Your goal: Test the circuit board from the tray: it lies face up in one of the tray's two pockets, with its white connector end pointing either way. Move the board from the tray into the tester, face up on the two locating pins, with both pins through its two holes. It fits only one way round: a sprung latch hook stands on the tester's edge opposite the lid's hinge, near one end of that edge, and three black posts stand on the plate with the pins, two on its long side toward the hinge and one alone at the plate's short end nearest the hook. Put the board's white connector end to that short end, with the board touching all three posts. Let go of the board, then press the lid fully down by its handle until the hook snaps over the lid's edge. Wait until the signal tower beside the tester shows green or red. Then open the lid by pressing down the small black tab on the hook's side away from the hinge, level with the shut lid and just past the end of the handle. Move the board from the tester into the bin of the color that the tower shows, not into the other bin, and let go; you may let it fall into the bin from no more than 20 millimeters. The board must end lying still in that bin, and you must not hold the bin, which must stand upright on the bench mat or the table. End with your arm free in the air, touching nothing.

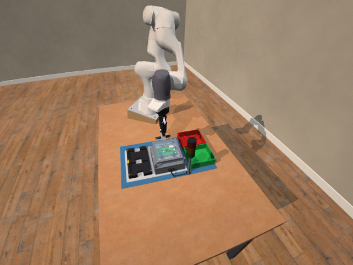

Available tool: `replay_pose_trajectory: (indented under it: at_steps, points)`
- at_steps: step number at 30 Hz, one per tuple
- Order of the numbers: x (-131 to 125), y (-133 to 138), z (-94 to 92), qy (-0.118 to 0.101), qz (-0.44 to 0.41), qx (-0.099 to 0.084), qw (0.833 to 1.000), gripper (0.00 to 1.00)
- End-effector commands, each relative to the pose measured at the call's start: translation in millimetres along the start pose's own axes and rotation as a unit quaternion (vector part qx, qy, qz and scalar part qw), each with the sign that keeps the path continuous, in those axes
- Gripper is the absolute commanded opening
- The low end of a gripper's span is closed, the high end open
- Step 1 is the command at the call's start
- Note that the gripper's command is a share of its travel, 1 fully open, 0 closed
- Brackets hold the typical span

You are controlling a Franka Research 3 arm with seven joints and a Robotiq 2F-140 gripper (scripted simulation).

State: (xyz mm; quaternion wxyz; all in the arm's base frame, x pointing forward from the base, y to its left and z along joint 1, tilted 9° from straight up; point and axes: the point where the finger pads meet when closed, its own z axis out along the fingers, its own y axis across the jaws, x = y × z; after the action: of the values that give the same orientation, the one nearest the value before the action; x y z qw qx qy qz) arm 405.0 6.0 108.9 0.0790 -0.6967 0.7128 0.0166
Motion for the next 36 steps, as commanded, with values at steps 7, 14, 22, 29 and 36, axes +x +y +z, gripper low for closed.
replay_pose_trajectory:
  at_steps: [7,14,22,29,36]
  points:
    - [0,1,11.9,0.000,-0.002,0.002,1.000,0.00]
    - [0,1,17.8,0.000,-0.002,0.002,1.000,0.00]
    - [0,1,21.6,0.000,-0.002,0.002,1.000,0.00]
    - [0,1,22.7,0.000,-0.002,0.002,1.000,0.00]
    - [0,1,23.2,0.000,-0.002,0.002,1.000,0.00]
